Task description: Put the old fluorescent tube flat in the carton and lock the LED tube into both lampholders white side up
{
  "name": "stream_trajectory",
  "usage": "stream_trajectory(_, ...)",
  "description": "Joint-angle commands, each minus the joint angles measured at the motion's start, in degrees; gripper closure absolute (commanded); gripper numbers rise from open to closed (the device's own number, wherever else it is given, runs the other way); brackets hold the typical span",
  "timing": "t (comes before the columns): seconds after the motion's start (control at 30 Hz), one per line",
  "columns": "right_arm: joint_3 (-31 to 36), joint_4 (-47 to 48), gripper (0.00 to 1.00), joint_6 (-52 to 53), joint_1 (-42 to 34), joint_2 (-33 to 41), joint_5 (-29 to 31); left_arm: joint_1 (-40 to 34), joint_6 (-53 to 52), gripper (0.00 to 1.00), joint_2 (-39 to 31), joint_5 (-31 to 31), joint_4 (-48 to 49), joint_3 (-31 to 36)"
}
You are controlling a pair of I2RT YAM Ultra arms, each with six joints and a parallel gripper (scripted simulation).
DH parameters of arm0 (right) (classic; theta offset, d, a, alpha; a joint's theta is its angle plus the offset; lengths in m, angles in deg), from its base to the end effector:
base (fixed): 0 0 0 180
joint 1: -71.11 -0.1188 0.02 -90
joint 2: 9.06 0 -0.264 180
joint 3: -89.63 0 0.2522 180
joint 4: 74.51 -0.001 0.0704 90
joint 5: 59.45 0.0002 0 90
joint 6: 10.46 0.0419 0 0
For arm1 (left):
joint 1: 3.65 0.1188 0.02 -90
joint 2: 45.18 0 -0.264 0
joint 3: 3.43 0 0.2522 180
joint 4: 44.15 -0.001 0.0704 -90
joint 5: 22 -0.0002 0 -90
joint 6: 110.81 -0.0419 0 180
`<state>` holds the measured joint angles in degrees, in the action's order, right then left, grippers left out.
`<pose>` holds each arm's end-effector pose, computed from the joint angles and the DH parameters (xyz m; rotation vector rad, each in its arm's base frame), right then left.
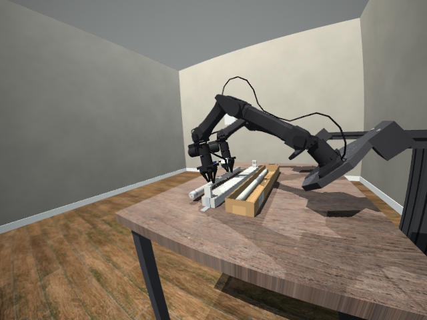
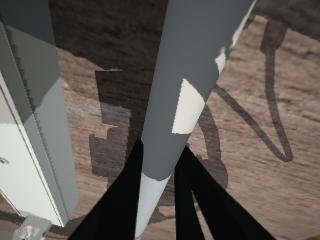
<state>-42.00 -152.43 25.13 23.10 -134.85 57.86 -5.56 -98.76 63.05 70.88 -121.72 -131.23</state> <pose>0.3201 0.3284 0.2561 -2.0973 1.8221 -0.6978 0.3994 -0.0102 0.3587 1.7073 2.0699 0.5270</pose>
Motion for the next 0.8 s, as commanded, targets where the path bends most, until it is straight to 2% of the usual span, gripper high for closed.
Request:
stream_trajectory(0.0, -2.7, -1.9, 0.89, 0.8, -2.2, 2.8, 0.5, -0.9, 0.5, 0.89, -2.9, 0.1, -2.0, -2.4)
stream_trajectory(0.5, -2.8, -2.3, 0.89, 1.0, -2.7, 3.3, -0.2, -1.0, 0.3, 0.89, -3.6, -0.3, -2.4, -2.6)
stream_trajectory(0.57, -2.5, -1.0, 0.89, 1.0, -2.7, 3.7, -0.3, -1.0, 0.6, 0.89, -3.7, -0.2, -1.3, 0.7)
stream_trajectory(0.67, 0.7, -0.6, 0.89, 0.9, -2.7, 3.3, -0.3, -1.0, 0.2, 0.89, -3.8, -0.3, -1.2, 1.0)
stream_trajectory(0.77, 0.8, -0.5, 0.89, 0.8, -2.7, 3.4, -0.4, -1.0, 0.2, 0.89, -3.8, -0.3, -1.1, 0.9)
